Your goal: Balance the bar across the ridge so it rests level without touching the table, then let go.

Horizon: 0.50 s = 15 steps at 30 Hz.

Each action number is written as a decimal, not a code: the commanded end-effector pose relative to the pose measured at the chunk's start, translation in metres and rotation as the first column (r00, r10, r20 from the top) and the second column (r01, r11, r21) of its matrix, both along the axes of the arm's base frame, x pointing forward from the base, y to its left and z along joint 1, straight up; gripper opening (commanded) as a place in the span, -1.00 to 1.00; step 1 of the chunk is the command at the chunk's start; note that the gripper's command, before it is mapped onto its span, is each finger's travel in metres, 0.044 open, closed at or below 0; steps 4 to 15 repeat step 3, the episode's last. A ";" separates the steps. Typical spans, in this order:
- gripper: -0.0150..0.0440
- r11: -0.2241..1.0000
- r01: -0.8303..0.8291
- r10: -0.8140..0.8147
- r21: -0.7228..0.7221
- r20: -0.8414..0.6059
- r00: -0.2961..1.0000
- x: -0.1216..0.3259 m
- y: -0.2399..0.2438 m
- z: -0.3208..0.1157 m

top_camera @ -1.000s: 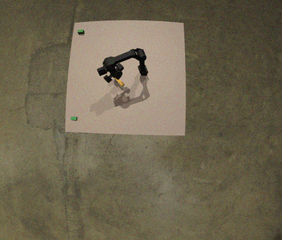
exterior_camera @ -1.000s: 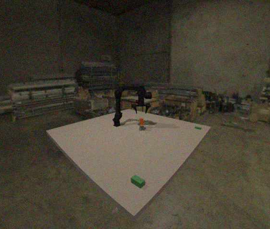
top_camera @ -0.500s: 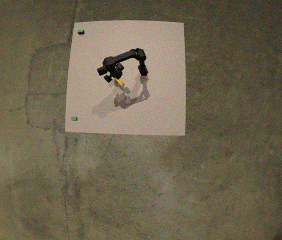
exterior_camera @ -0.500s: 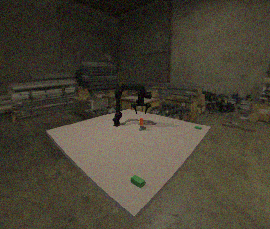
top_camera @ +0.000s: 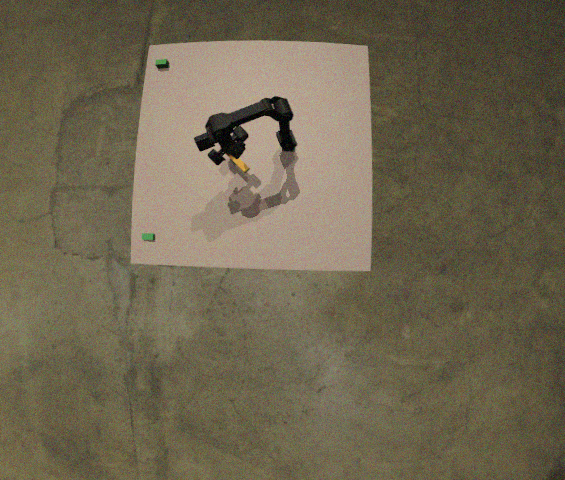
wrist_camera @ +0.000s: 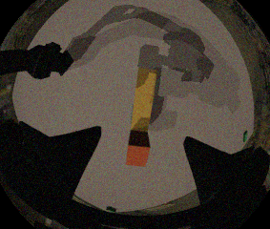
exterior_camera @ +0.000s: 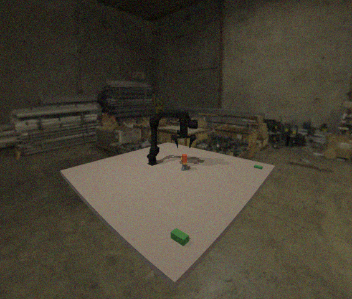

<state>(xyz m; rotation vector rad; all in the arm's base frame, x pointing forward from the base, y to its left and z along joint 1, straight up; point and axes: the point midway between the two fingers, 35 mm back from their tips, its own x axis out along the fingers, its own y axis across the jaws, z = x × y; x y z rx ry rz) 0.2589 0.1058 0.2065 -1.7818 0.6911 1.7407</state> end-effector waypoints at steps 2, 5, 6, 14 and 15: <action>1.00 1.000 0.000 0.000 -0.001 -0.003 1.000 0.000 0.000 0.000; 1.00 1.000 0.000 0.000 -0.001 -0.003 1.000 0.000 0.000 0.000; 1.00 1.000 0.000 0.000 -0.001 -0.003 1.000 0.000 0.000 0.000; 1.00 1.000 0.000 0.000 -0.001 -0.003 1.000 0.000 0.000 0.000; 1.00 1.000 0.000 0.000 -0.001 -0.003 1.000 0.000 0.000 0.000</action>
